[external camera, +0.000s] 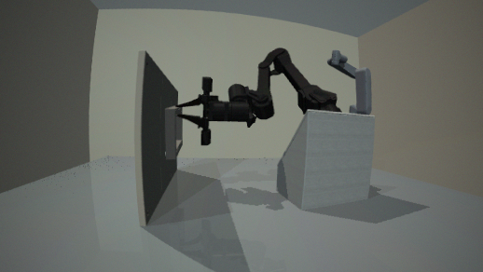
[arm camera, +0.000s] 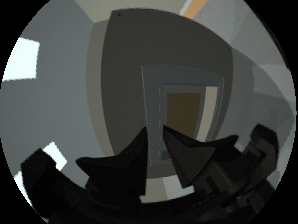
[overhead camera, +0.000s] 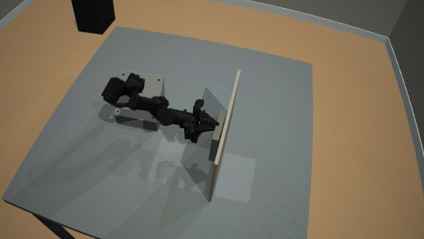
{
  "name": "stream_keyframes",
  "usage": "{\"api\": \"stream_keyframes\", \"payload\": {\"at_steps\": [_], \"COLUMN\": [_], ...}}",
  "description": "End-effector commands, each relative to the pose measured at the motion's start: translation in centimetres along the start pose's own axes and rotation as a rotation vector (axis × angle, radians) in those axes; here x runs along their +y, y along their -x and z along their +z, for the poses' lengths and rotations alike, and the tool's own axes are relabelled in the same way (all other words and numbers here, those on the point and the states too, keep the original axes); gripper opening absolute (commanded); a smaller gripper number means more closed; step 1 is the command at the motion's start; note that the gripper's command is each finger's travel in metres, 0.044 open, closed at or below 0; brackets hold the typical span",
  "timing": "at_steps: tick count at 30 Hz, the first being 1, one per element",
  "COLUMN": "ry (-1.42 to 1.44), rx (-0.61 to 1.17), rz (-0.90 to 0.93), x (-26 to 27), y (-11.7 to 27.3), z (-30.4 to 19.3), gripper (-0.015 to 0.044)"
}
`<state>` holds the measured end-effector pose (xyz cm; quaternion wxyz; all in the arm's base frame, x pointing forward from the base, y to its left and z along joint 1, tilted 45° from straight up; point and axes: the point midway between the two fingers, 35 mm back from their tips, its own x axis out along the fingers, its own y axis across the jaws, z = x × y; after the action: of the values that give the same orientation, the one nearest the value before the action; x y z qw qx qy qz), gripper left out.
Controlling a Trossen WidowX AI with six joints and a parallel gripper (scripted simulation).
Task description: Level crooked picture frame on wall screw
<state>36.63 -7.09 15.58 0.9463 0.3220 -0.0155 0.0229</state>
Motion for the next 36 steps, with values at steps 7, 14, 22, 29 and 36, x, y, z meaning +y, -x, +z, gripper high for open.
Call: {"api": "stream_keyframes", "payload": {"at_steps": [7, 14, 22, 29, 36], "ry": [0.003, 0.001, -0.004, -0.041, -0.095], "rx": [0.000, 0.000, 0.001, 0.001, 0.001], "rz": [0.009, 0.001, 0.002, 0.002, 0.002], "x": [-0.18, -0.24, -0.29, -0.30, -0.41], "y": [-0.02, 0.00, 0.00, 0.00, 0.00], "z": [0.03, -0.01, -0.01, -0.01, 0.00], "gripper": [0.0000, 0.0000, 0.0000, 0.0000, 0.0000]}}
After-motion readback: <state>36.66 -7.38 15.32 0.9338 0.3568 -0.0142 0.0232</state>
